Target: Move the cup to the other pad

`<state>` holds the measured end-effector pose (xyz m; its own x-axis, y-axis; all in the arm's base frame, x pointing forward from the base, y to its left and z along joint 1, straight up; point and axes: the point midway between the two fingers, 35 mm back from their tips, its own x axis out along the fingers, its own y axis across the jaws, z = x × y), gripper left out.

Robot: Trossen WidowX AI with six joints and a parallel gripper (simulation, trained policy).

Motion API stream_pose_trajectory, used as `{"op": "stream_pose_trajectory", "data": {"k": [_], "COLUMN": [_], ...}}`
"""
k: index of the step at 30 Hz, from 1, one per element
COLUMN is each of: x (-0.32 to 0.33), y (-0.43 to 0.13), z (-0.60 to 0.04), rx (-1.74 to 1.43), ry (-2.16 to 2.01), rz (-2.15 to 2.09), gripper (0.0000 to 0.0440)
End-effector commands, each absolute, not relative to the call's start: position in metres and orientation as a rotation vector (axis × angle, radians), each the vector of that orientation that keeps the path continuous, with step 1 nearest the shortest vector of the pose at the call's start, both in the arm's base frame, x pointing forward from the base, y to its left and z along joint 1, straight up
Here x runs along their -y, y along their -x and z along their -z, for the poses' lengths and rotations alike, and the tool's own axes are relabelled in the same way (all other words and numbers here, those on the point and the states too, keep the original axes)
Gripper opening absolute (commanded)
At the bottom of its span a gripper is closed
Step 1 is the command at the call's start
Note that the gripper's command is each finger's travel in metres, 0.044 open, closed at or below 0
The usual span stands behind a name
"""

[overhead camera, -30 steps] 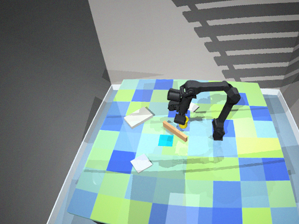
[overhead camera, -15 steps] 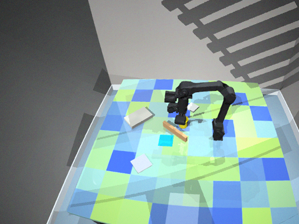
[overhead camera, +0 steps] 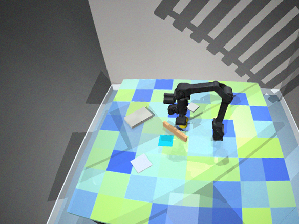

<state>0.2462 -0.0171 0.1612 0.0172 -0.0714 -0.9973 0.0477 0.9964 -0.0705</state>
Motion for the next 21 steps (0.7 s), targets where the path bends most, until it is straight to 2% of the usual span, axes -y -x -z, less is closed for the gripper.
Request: {"op": "stream_pose_trajectory", "data": {"k": [1,21], "x": [0.021,0.043], "y": [-0.244,-0.237], "z": [-0.153,-0.103], "rx": [-1.573,-1.648], "ry": [0.030,0.085], "rz": [0.091,0.042], "gripper": [0.0173,0.0181]}}
